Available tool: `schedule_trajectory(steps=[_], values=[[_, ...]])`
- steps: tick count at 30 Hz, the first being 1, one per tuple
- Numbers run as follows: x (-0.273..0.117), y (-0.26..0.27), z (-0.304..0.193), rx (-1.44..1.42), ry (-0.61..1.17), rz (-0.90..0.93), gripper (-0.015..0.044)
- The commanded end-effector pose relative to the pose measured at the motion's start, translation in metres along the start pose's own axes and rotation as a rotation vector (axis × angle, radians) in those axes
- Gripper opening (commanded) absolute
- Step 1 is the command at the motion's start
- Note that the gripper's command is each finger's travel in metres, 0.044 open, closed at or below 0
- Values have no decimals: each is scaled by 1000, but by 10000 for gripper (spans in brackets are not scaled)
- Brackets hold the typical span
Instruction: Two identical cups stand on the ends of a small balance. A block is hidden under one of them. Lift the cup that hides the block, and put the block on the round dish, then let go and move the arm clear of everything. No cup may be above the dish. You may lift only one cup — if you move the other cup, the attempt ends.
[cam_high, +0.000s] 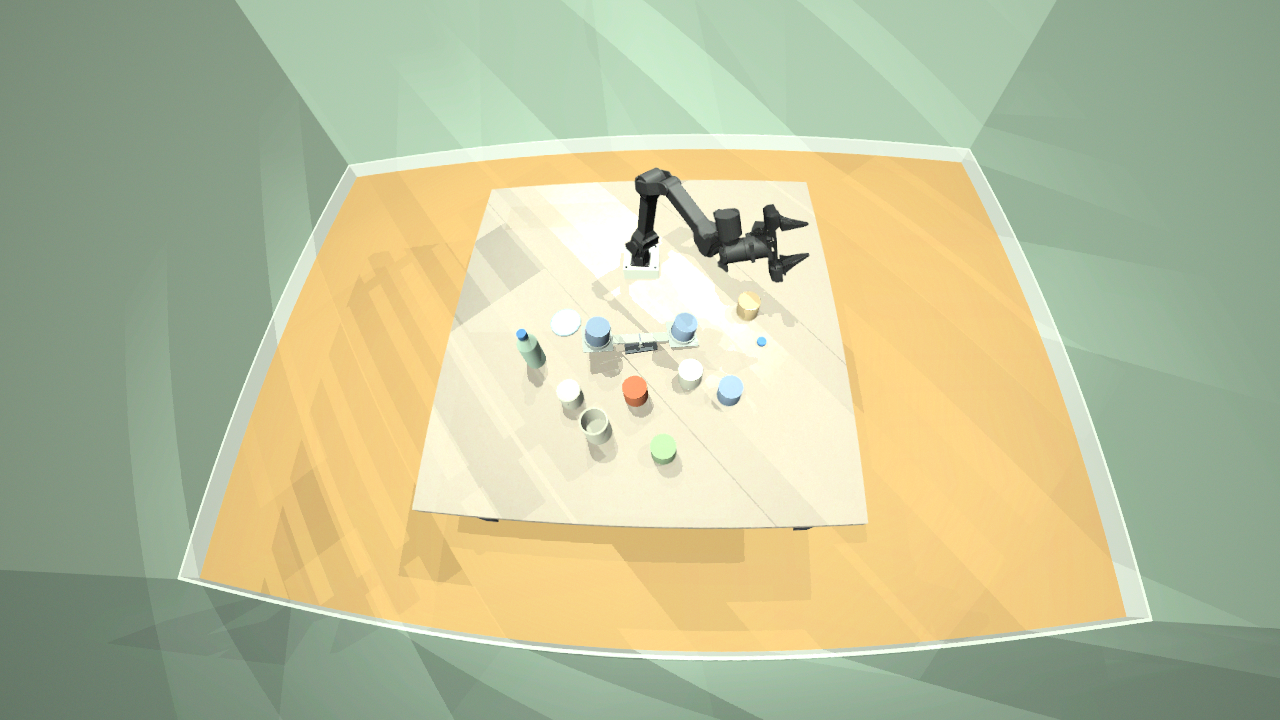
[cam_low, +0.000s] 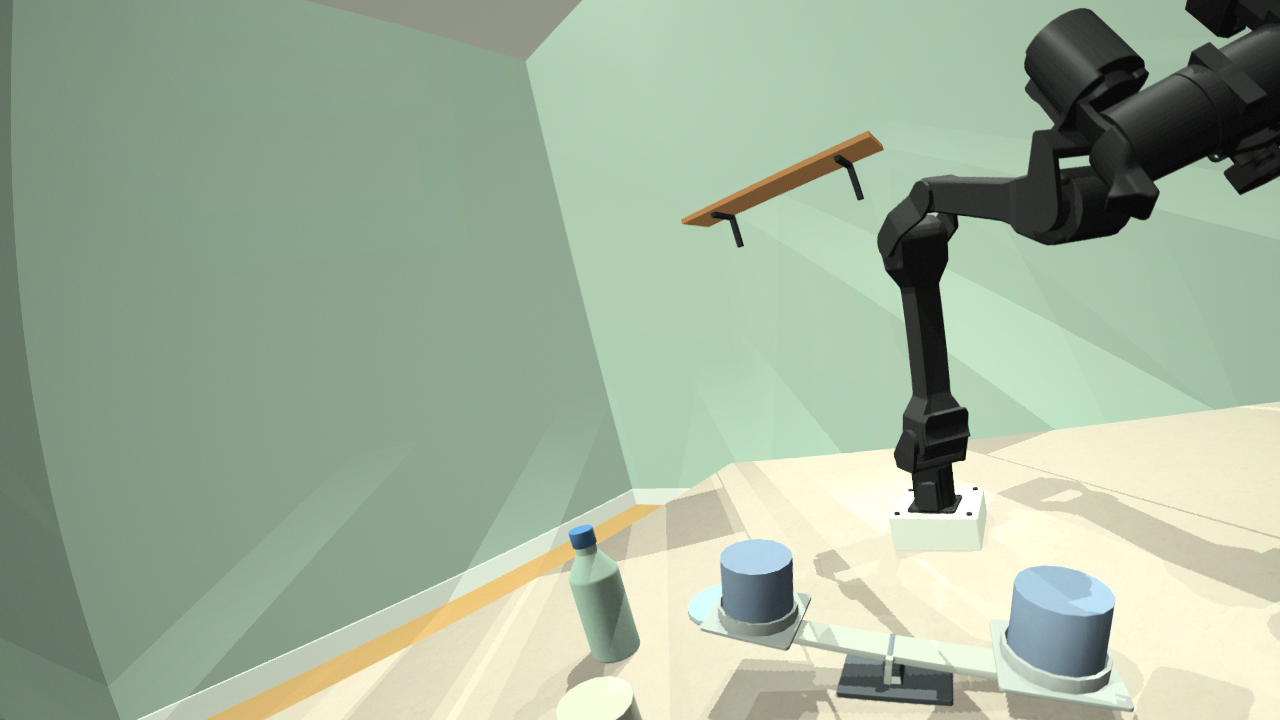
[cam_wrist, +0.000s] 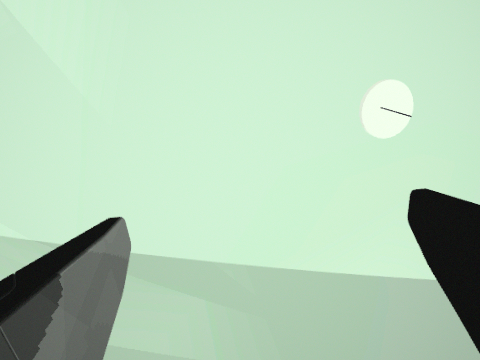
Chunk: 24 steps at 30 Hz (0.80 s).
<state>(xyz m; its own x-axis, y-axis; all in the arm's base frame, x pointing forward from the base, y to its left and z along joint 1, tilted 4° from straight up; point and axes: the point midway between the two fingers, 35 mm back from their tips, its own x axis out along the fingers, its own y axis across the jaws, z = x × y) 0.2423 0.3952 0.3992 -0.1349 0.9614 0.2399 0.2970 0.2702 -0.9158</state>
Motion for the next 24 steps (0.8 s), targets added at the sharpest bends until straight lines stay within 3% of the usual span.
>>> schedule_trajectory(steps=[1, 24], values=[[-1, 0, -1, 4, 3, 2, 426], [-133, 12, -61, 516, 467, 229, 440]])
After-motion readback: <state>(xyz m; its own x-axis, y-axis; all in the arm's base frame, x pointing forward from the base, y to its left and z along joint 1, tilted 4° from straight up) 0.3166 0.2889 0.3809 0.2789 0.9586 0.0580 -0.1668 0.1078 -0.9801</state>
